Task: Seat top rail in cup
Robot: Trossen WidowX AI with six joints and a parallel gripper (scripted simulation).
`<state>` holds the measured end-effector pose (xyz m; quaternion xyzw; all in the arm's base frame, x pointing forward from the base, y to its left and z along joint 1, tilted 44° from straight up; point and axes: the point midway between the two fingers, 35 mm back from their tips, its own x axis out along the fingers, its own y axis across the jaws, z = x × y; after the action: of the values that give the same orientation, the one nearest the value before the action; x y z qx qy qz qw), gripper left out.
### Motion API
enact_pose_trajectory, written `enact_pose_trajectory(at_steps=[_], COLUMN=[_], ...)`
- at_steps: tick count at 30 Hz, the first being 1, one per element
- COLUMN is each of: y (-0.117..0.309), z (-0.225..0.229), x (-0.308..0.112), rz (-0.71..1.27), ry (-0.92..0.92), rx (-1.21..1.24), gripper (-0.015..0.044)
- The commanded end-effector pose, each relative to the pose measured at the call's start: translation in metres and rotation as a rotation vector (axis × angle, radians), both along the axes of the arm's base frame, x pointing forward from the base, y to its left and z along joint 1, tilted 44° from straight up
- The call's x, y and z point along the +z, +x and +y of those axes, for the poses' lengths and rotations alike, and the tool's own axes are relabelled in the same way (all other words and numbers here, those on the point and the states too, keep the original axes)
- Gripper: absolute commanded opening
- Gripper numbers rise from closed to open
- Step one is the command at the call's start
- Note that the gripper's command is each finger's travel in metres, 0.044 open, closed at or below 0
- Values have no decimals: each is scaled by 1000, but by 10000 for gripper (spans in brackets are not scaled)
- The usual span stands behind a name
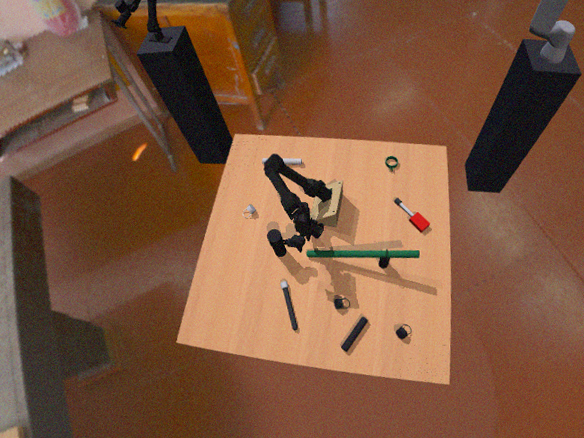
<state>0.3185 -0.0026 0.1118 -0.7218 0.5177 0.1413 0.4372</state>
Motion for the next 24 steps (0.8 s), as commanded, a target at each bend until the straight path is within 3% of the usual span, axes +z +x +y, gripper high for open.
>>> enact_pose_trajectory(at_steps=[1,11,18,24], y=[4,-1,-7,-7], z=[34,108,132,133], x=[-3,-9,-11,-11], rz=[-174,-561,-720,-725], ry=[155,453,561,564], rx=[-190,-634,-810,-814], gripper=[440,440,440,440])
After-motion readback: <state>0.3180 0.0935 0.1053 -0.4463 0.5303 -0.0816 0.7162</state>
